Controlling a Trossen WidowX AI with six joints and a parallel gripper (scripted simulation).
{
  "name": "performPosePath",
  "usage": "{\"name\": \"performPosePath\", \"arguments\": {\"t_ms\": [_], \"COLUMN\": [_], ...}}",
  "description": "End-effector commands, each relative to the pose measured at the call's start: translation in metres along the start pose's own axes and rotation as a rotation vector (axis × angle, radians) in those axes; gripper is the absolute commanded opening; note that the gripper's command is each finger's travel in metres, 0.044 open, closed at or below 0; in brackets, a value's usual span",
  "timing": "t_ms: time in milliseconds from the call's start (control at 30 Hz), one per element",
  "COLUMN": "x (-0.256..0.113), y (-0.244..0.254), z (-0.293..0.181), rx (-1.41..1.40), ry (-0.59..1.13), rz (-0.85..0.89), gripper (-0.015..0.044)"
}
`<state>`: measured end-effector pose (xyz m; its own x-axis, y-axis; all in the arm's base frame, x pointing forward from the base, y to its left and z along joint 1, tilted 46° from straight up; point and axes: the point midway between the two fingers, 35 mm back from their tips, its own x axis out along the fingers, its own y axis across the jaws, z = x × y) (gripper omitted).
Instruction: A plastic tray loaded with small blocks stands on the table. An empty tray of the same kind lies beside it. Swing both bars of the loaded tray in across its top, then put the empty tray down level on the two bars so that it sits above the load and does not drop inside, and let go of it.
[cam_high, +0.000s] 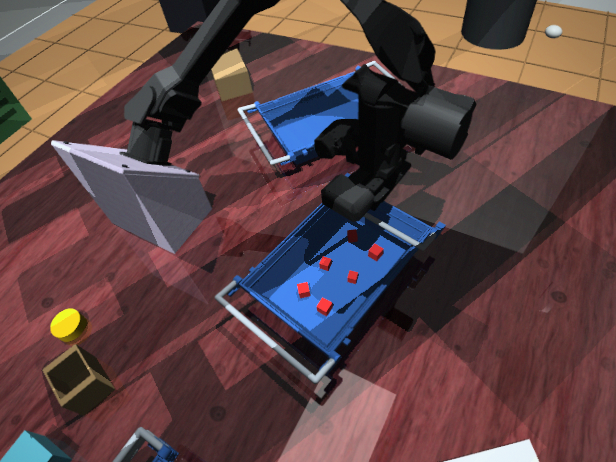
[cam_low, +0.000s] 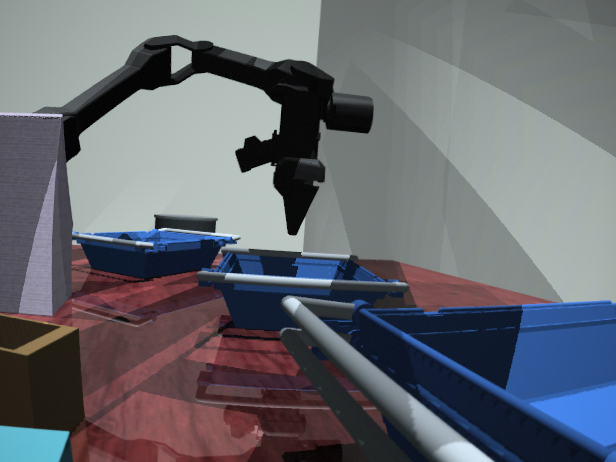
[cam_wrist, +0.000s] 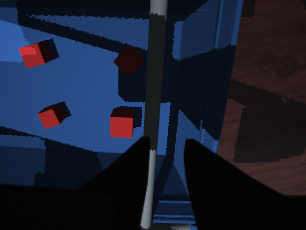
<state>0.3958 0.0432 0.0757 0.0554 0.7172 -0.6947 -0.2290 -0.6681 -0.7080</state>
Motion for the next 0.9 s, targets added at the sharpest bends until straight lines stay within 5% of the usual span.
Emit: {"name": "performPosePath", "arguments": {"t_ms": [0,333,500,533,867], "x": [0.001,0.001,-0.031,-0.009,-0.015], "y": [0.0,0.0,-0.002,0.001,0.106], "z": [0.0,0.0,0.0,0.001,-0.018], "rx": [0.001,0.001,-0.003,0.025,1.166], "ry": [0.0,0.0,0.035,0.003,0.036], "rz": [0.0,0.0,0.016,0.006,0.039], "gripper": [0.0085,0.0085,0.0085,0.0085,0.0085]}}
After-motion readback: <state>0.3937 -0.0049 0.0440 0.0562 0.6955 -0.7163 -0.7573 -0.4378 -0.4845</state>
